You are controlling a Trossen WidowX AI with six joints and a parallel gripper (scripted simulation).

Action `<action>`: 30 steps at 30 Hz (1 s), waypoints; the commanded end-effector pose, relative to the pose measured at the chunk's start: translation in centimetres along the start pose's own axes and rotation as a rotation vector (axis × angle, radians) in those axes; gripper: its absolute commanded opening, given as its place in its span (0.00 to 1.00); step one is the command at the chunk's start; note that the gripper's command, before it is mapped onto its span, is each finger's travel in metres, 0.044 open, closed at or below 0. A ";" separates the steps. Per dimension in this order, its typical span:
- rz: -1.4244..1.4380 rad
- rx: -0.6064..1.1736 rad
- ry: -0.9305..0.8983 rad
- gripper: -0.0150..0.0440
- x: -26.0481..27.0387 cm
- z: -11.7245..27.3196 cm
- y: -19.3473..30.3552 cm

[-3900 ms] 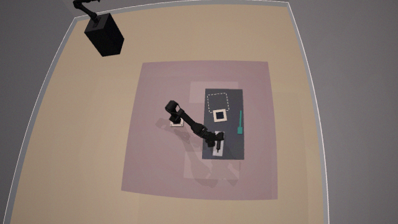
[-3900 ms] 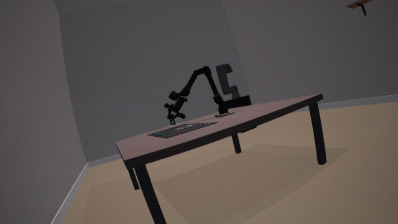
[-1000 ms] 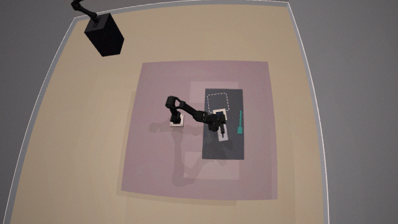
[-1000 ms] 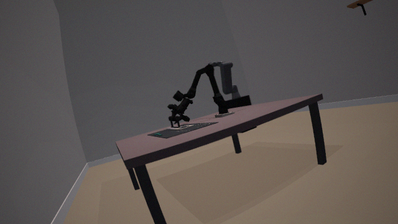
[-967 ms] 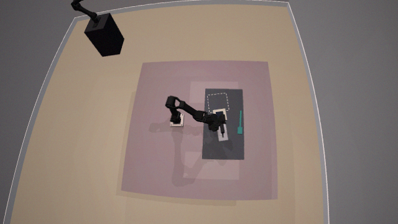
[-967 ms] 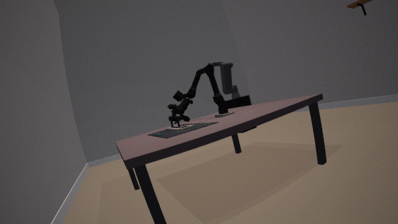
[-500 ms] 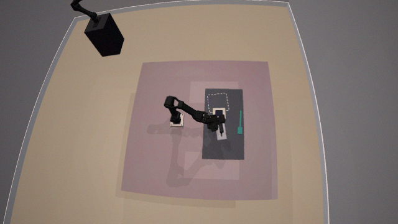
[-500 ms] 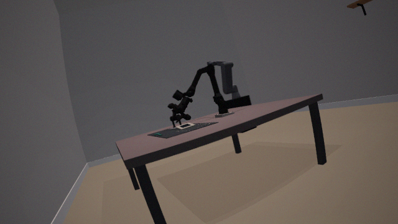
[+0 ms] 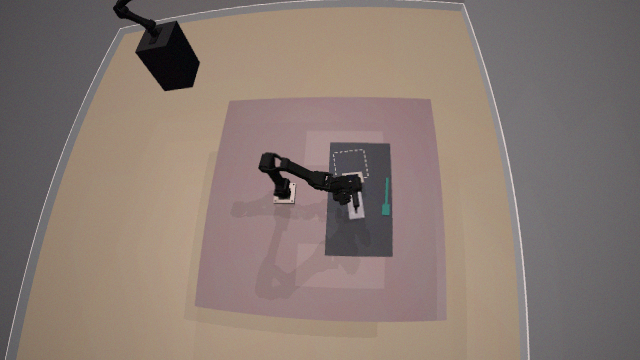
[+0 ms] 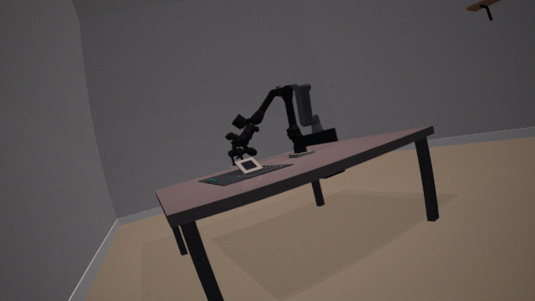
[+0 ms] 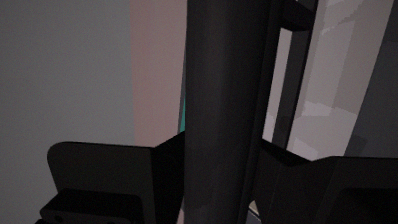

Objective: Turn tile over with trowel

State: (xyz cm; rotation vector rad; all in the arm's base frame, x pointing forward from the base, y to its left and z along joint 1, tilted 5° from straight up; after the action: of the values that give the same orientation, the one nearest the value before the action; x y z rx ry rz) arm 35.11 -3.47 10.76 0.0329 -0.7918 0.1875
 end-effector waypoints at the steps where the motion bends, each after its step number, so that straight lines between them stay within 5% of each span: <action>1: 0.004 -0.002 -0.033 0.25 1.5 0.7 0.7; 30: 0.000 0.002 -0.033 0.25 2.4 0.9 6.5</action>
State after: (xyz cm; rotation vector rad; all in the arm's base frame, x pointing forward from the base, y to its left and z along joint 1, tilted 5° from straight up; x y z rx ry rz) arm 34.81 3.24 12.61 0.0425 -0.8132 0.1945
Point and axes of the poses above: the point midway between the two fingers, 35 mm back from their tips, its own z axis back along the fingers, its own x axis across the jaws, y = z × x, the point moved 4 cm from there along z, back along the fingers, and after that the axes turned 6 degrees about z, right-handed, at the moved point
